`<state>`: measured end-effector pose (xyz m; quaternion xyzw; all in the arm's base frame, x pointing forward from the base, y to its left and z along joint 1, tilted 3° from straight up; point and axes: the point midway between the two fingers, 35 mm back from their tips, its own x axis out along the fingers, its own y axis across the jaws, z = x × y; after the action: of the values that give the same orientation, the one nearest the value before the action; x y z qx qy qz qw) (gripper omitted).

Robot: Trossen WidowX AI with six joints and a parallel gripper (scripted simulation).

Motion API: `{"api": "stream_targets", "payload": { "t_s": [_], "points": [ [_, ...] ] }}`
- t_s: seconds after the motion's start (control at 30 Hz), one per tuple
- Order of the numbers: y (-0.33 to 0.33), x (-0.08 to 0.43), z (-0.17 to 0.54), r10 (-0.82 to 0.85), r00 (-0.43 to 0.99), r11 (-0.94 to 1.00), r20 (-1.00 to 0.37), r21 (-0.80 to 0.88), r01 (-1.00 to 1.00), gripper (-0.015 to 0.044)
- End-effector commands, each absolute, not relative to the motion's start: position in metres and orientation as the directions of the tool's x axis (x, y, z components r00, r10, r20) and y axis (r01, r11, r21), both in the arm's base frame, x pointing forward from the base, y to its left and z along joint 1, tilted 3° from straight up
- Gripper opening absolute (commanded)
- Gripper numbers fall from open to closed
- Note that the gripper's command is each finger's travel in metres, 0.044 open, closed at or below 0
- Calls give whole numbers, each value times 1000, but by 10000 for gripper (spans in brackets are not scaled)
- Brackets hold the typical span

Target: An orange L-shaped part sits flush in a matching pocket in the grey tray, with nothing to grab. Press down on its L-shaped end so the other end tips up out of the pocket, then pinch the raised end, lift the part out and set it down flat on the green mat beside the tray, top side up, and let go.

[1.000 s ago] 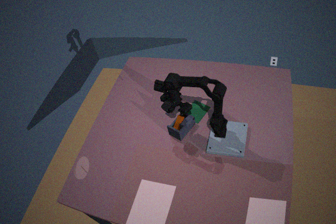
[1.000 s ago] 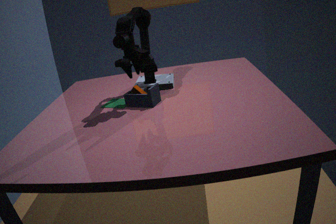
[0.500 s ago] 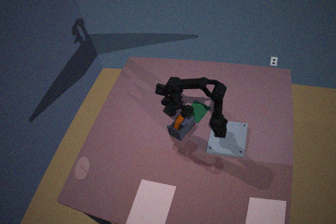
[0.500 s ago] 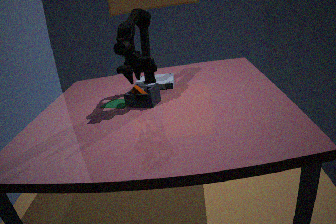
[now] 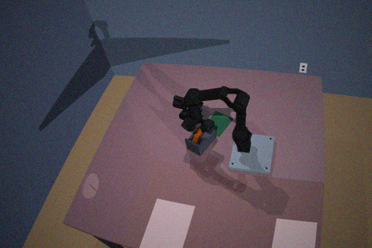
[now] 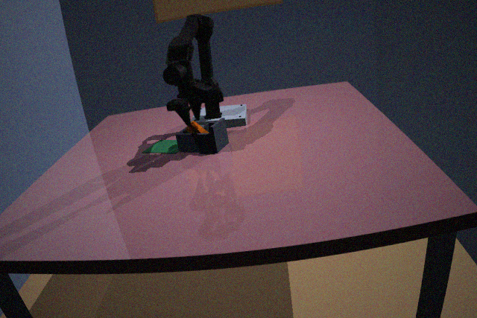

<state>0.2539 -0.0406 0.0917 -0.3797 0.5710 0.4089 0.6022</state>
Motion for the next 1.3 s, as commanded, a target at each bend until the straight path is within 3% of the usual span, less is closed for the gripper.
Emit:
{"api": "stream_targets", "payload": {
  "t_s": [0.0, 0.5, 0.7, 1.0, 1.1, 1.27],
  "points": [
    [-41, 253, 83, 54, 6, 375, -998, 15, -927, 280],
    [-40, 252, 63, 55, 5, 375, -998, 15, -927, 280],
    [-39, 253, 67, 59, 11, 372, -998, 12, -928, 122],
    [-39, 253, 67, 59, 11, 372, -998, 12, -928, 62],
    [-39, 253, 67, 59, 11, 372, -998, 12, -928, 0],
    [-39, 253, 67, 59, 11, 372, -998, 12, -928, 0]
  ]
}}
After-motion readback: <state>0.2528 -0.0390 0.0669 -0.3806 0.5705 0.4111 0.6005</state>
